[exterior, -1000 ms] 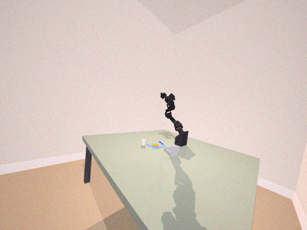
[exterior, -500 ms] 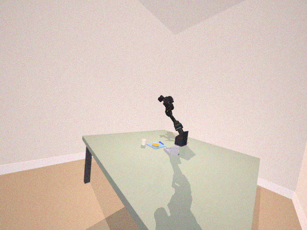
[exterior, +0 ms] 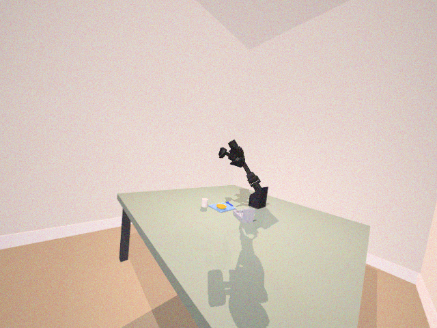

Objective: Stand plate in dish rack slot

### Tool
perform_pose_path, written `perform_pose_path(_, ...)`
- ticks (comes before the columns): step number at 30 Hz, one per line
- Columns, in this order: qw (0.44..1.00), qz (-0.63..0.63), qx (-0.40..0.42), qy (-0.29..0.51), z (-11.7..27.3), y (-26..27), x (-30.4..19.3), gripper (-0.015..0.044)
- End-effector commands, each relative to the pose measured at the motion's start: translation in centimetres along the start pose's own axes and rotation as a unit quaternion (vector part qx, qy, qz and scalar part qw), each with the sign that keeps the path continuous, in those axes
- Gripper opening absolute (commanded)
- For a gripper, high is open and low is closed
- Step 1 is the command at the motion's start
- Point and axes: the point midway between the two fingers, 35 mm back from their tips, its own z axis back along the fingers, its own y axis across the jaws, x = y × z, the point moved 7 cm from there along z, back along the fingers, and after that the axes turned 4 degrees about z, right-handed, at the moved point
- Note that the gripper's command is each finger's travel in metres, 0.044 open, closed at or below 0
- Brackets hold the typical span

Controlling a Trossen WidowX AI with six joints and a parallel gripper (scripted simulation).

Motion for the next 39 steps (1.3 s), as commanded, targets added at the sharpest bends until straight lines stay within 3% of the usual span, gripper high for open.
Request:
perform_pose_path(1, 0.997, -0.035, 0.03, 0.06, -1.6, 0.7, -1.5, 0.04)
perform_pose_path(18, 0.934, -0.153, 0.096, 0.309, -5.8, 2.9, -9.1, 0.04)
perform_pose_path(39, 0.768, -0.243, 0.081, 0.587, -7.1, 5.0, -18.2, 0.04)
